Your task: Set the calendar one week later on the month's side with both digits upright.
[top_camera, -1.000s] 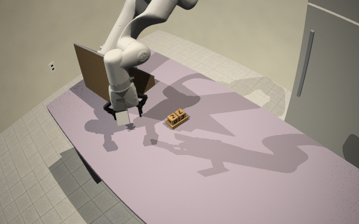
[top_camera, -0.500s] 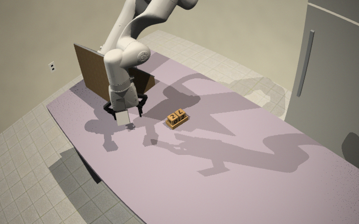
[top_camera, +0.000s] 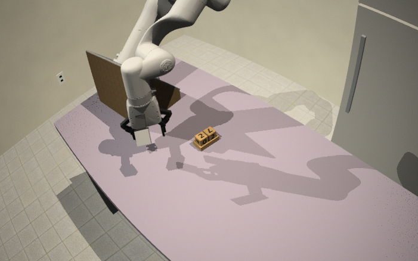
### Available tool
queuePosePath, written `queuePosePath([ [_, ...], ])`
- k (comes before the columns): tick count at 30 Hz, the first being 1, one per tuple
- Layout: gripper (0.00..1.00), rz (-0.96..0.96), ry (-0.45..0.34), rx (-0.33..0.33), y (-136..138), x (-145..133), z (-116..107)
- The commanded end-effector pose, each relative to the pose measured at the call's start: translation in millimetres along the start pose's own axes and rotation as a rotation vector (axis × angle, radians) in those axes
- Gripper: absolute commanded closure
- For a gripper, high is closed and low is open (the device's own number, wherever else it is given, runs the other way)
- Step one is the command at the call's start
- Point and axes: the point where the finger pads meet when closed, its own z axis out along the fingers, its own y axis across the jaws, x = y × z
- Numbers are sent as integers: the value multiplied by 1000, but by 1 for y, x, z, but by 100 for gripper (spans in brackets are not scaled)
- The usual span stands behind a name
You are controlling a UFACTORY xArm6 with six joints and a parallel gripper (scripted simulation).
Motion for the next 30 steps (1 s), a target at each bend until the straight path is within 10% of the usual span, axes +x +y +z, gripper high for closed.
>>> queuePosePath([
  [1, 0, -1, 3, 0, 0, 1, -4],
  [30, 0, -1, 3, 0, 0, 1, -60],
])
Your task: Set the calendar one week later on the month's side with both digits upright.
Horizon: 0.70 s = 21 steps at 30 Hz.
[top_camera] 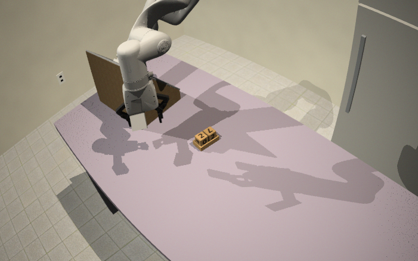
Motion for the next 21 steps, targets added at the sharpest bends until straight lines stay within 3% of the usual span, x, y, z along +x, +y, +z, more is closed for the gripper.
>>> queuePosePath([
  [1, 0, -1, 3, -1, 0, 1, -1],
  [9, 0, -61, 4, -3, -4, 3, -1],
  [16, 0, -348, 6, -11, -26, 10, 0],
  [19, 0, -364, 6, -11, -27, 10, 0],
  [21, 0, -499, 6, -14, -37, 13, 1],
])
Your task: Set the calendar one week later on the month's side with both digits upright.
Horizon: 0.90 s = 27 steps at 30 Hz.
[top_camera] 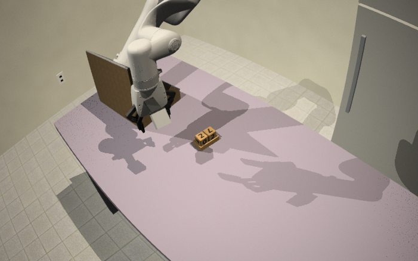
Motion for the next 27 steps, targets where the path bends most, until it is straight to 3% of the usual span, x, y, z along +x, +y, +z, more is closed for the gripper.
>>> queuePosePath([
  [1, 0, -173, 10, -5, -11, 9, 0],
  [27, 0, -1101, 8, -10, -81, 43, 12],
])
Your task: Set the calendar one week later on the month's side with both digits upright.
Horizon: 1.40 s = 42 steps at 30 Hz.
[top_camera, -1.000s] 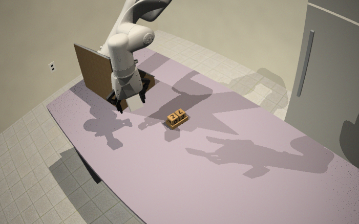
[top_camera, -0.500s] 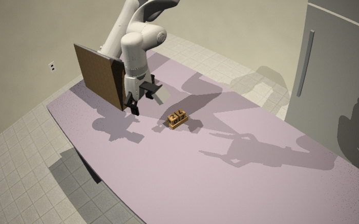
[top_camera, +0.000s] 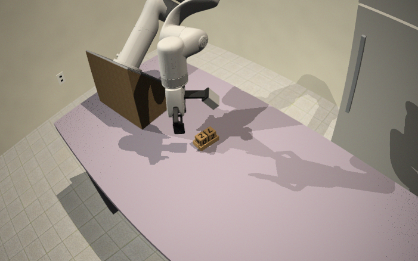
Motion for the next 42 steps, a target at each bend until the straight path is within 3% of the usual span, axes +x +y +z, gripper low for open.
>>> queuePosePath([
  [1, 0, -145, 10, -8, -2, 12, 1],
  [16, 0, -636, 18, -4, -17, 54, 11],
  [23, 0, -673, 19, -4, -19, 57, 11],
  [24, 51, -673, 19, -4, -19, 57, 11],
  [42, 51, -673, 19, -4, -19, 57, 11],
])
